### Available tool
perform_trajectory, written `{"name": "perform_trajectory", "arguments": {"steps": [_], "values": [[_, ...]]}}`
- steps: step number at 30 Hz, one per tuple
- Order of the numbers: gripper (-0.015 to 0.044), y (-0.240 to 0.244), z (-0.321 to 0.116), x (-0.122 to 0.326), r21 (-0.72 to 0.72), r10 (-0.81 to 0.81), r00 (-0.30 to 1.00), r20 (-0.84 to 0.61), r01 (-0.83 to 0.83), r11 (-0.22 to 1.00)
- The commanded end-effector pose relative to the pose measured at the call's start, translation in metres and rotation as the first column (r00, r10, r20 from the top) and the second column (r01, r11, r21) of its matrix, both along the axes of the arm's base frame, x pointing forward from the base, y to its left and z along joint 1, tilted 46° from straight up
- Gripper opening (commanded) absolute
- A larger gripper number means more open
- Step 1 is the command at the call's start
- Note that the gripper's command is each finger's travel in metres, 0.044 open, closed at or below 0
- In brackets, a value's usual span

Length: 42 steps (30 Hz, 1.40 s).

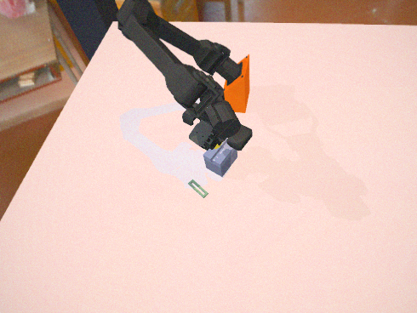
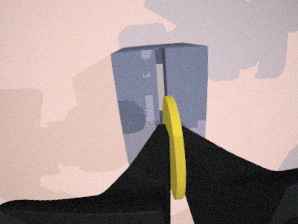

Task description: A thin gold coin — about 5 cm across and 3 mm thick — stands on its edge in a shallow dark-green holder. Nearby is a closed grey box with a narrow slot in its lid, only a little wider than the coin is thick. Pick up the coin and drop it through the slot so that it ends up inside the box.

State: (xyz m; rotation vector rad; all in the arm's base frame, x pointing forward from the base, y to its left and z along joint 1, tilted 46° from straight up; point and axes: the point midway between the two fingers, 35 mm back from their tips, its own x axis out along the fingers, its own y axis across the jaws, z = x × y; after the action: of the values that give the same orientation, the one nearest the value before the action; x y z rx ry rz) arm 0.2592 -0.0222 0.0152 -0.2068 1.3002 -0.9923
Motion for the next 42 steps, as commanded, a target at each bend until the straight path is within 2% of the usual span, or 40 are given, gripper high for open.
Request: {"name": "perform_trajectory", "arguments": {"steps": [1,32,38,42], "values": [[0.0000,-0.002,-0.002,-0.003,-0.003,0.008,1.000,-0.010,-0.008,1.000],[0.0000,-0.012,-0.011,-0.003,-0.004,0.006,1.000,-0.008,-0.006,1.000],[0.0157,-0.010,-0.009,-0.002,0.002,0.001,1.000,-0.002,-0.001,1.000],[0.0161,-0.010,-0.009,-0.002,0.002,0.001,1.000,-0.002,-0.001,1.000]]}}
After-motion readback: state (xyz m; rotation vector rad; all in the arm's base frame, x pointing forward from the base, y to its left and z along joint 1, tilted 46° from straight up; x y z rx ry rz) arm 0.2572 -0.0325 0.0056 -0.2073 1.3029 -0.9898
